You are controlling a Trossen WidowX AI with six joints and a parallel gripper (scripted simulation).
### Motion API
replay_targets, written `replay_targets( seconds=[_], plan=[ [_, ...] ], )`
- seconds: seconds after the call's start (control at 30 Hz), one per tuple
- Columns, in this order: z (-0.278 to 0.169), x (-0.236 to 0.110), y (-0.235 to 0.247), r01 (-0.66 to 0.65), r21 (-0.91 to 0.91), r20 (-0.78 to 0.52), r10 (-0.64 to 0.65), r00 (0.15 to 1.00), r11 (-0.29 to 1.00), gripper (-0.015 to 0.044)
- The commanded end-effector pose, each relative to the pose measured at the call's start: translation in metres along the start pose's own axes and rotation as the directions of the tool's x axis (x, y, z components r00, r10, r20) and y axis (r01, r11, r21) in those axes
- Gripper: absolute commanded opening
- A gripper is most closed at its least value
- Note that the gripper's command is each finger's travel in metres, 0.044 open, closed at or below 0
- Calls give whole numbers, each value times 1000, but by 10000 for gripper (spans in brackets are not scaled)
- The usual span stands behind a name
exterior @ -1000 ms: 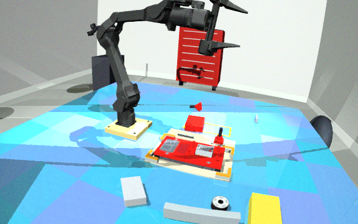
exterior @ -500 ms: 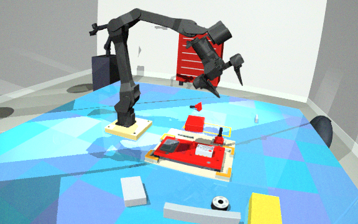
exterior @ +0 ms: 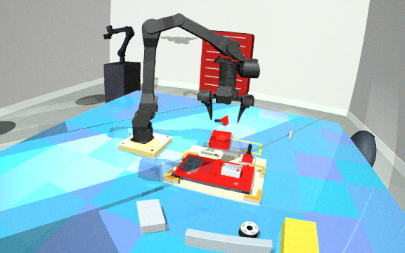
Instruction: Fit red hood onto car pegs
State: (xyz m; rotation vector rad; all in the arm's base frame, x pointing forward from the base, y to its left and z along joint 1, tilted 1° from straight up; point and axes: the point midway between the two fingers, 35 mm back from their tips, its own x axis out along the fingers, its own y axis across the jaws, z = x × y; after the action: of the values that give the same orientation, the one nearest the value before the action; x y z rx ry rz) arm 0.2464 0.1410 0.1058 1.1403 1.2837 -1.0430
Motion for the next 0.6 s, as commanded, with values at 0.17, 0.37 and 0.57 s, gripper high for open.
replay_targets(
  seconds=[0.17, 0.37, 0.57],
  plan=[
    [-1, 5, -4, 24, 2, 6, -24, 1000, 1000, 440],
    [-1, 10, -3, 24, 2, 6, -24, 1000, 1000, 440],
    [-1, 16, -3, 24, 2, 6, -24, 1000, 1000, 440]
  ],
)
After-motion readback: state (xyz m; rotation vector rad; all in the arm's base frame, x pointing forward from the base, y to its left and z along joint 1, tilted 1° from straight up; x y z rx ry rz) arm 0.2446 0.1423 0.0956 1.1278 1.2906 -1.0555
